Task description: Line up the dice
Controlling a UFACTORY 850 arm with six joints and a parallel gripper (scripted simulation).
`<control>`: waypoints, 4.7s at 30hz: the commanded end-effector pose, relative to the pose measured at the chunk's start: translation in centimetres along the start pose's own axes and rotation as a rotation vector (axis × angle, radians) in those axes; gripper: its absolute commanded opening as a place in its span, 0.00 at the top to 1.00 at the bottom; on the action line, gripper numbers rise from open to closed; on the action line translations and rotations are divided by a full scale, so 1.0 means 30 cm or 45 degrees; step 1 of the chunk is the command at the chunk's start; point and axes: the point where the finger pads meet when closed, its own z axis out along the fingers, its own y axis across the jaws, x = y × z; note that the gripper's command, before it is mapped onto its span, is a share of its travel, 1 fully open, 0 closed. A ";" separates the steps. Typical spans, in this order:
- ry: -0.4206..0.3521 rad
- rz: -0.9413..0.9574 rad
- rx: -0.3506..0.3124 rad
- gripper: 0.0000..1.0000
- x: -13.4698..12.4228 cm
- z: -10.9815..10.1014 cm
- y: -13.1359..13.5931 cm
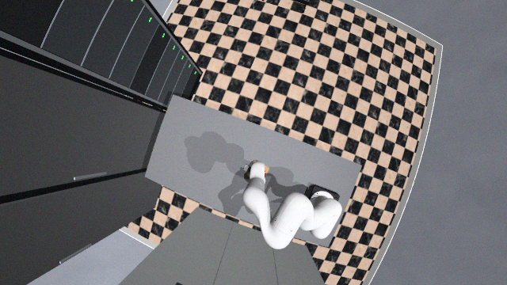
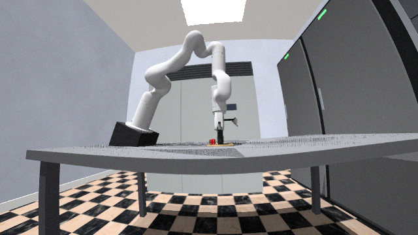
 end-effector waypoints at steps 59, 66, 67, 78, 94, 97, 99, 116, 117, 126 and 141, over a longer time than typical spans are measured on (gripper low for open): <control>0.001 0.000 0.002 0.53 0.003 -0.165 0.000; 0.001 0.000 0.001 0.53 0.003 -0.190 0.000; 0.001 0.000 0.002 0.53 0.003 -0.194 0.000; 0.001 0.000 0.001 0.53 0.002 -0.235 0.000; 0.001 0.000 0.001 0.53 0.002 -0.285 0.000; 0.001 0.000 0.001 0.53 0.002 -0.287 0.000; 0.001 0.000 0.001 0.53 0.002 -0.288 0.000; 0.001 0.000 0.001 0.00 0.002 -0.288 0.000; 0.001 0.000 0.001 0.00 0.002 -0.288 0.000; 0.000 -0.004 0.001 0.00 0.001 -0.288 -0.002; -0.036 -0.347 -0.017 0.00 -0.079 -0.274 -0.154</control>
